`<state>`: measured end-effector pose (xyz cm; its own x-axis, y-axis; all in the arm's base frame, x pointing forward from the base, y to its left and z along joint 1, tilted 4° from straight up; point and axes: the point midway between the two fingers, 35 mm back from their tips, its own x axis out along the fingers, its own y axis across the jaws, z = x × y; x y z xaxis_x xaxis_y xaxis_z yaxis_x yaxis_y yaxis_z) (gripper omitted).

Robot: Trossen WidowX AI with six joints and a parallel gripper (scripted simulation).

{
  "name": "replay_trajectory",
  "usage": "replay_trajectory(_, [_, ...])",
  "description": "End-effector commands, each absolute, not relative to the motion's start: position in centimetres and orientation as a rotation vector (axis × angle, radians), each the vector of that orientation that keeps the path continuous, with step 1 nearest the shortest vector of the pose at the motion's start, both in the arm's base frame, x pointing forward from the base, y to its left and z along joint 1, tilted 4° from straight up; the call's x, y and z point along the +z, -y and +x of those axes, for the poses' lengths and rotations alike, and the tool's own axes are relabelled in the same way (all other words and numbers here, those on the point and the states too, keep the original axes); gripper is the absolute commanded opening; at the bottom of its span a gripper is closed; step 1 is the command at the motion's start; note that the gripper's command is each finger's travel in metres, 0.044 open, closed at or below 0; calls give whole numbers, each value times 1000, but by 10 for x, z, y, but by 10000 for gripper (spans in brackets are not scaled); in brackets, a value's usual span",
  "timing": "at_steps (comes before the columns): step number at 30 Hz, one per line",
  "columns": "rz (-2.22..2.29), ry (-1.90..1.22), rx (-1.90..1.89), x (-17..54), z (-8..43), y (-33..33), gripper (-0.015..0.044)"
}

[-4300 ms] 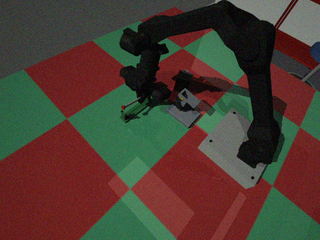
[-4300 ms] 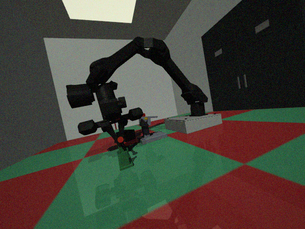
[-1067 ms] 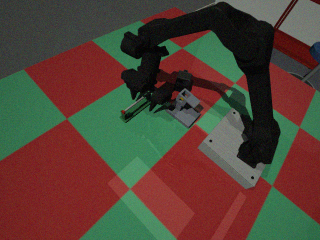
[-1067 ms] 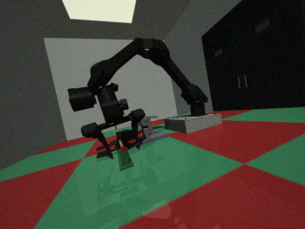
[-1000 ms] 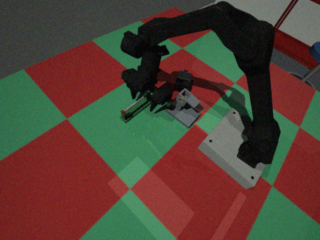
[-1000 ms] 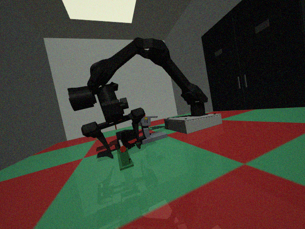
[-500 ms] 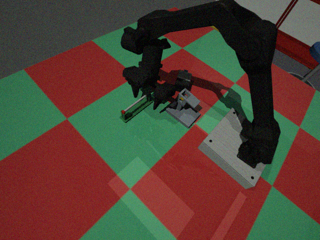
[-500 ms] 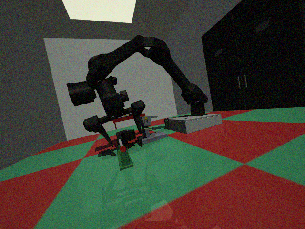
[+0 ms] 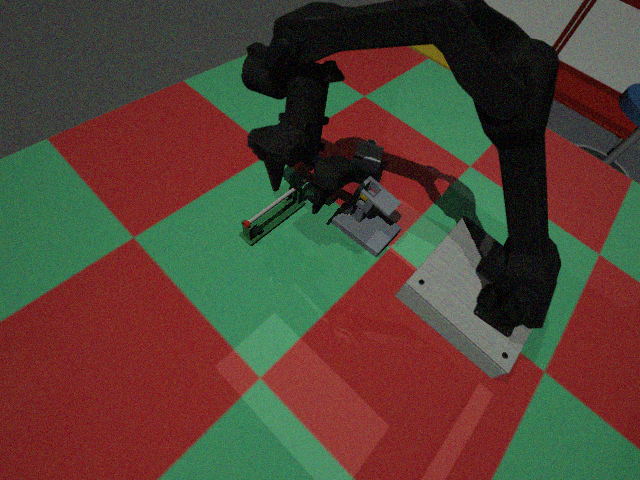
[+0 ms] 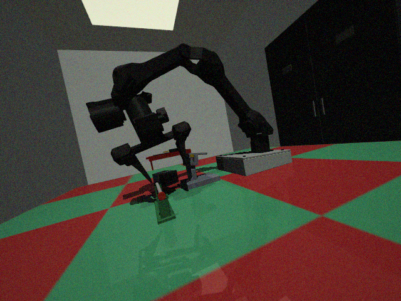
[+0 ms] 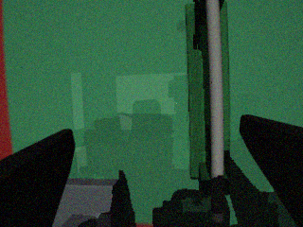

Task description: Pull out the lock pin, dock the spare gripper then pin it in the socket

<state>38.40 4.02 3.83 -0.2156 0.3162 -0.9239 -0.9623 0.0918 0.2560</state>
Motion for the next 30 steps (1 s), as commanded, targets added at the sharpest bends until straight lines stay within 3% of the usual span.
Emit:
replay_trajectory(1, [-761, -1201, 1410, 49, 385, -40, 440])
replay_trajectory(21, [-723, -1244, 1439, 73, 377, -40, 440])
replay_trajectory(30, [-733, -1195, 1347, 132, 376, -39, 440])
